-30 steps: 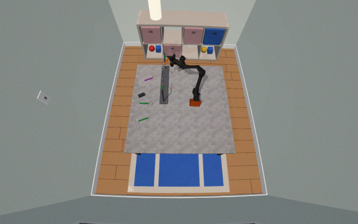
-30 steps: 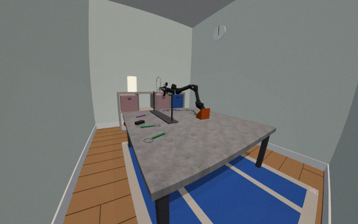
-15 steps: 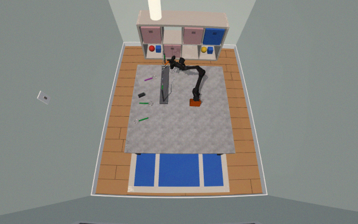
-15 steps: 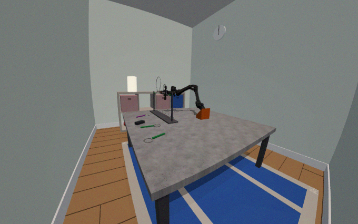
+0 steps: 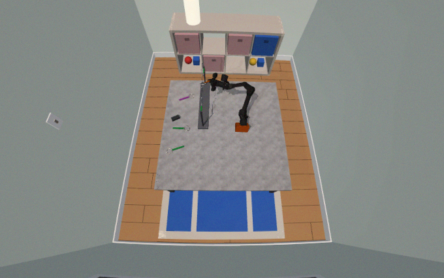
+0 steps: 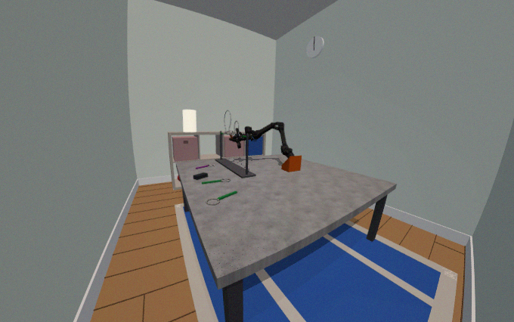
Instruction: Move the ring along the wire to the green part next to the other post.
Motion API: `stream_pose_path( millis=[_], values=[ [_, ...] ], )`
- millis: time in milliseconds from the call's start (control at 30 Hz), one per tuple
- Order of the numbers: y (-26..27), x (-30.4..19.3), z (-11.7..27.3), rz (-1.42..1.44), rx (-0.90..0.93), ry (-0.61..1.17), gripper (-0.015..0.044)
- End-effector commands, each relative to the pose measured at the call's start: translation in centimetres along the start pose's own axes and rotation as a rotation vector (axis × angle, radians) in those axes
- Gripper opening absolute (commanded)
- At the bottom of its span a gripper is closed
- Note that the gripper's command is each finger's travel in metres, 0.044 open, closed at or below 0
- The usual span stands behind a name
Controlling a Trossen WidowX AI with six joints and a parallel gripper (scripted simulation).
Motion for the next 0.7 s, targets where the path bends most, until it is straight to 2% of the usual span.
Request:
stream_pose_path(
  millis=[0, 667],
  values=[
    [1.3, 0.2, 0.3, -0.1, 0.057, 0.013, -0.015],
    [6.2, 2.6, 2.1, -0.518, 0.301, 0.055, -0.015]
  ],
)
Point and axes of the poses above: the point midway between the two fingers, 35 mm back from their tips, its own z axis back along the fingers, its own y axis across the jaws, x = y × z, the point moved 7 cm from there along z, back along the fingers, and after that the axes turned 3 degrees about z, right-handed, at the moved point
